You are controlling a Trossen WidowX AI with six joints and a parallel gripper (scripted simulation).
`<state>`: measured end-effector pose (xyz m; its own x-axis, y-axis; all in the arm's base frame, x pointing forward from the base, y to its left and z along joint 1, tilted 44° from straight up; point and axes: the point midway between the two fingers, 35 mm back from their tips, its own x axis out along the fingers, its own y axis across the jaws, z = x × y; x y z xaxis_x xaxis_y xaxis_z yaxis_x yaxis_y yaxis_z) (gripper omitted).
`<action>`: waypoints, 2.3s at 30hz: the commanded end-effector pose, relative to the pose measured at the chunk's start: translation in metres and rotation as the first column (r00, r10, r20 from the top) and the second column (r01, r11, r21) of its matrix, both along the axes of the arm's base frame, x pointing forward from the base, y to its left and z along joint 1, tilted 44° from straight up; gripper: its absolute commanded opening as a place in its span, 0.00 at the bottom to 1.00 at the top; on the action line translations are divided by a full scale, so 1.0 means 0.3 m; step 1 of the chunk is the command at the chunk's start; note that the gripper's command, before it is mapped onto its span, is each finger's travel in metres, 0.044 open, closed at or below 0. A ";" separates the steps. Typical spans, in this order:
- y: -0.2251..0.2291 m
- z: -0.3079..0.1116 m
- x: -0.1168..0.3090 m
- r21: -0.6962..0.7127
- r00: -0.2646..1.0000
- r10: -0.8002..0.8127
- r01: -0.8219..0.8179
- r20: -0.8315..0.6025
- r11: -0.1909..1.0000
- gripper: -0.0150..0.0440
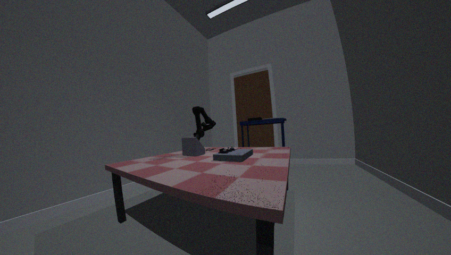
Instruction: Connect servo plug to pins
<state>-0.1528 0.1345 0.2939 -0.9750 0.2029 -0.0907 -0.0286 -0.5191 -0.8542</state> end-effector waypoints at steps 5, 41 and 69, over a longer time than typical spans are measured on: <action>0.026 -0.001 0.014 -0.014 0.999 -0.046 0.047 0.002 0.999 0.71; 0.387 -0.002 0.541 -0.297 0.492 -0.871 0.830 -0.012 0.473 0.45; 0.265 0.038 1.134 -0.524 -0.351 -0.930 0.815 -0.109 -0.247 0.45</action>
